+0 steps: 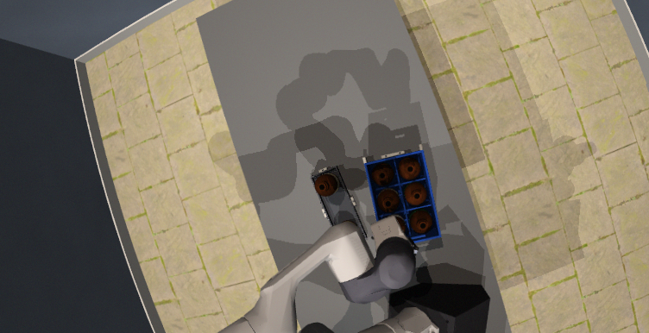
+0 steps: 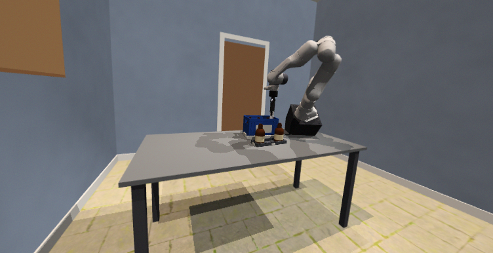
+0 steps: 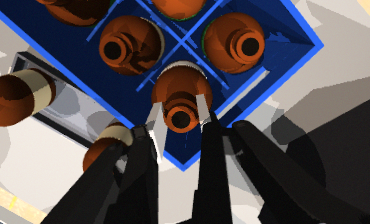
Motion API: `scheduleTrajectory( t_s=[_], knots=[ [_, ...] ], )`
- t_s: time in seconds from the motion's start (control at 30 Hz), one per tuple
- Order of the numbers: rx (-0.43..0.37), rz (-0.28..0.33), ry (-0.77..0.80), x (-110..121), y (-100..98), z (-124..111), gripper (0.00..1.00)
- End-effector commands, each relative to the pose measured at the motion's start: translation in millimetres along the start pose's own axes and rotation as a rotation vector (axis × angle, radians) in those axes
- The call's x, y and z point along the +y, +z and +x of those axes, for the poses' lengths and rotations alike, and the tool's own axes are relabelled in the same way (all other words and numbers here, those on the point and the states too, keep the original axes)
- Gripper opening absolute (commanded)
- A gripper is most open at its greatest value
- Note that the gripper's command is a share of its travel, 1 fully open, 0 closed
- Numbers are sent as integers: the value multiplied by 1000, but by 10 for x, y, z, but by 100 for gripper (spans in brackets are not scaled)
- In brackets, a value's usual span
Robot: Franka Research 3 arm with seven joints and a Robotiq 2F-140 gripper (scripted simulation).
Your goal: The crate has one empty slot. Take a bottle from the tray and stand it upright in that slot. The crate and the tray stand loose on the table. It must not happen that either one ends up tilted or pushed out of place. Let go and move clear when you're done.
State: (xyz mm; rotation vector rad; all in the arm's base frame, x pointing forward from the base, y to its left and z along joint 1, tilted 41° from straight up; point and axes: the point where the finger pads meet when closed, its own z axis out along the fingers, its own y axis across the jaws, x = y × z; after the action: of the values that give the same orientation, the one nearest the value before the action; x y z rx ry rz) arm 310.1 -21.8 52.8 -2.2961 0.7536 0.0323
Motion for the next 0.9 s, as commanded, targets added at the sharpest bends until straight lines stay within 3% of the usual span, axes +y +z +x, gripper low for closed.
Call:
scheduleTrajectory(
  t_s=[0.0,0.87],
  knots=[
    [8,-3,-10,12,25,22,0],
    [8,-3,-10,12,67,22,0]
  ],
)
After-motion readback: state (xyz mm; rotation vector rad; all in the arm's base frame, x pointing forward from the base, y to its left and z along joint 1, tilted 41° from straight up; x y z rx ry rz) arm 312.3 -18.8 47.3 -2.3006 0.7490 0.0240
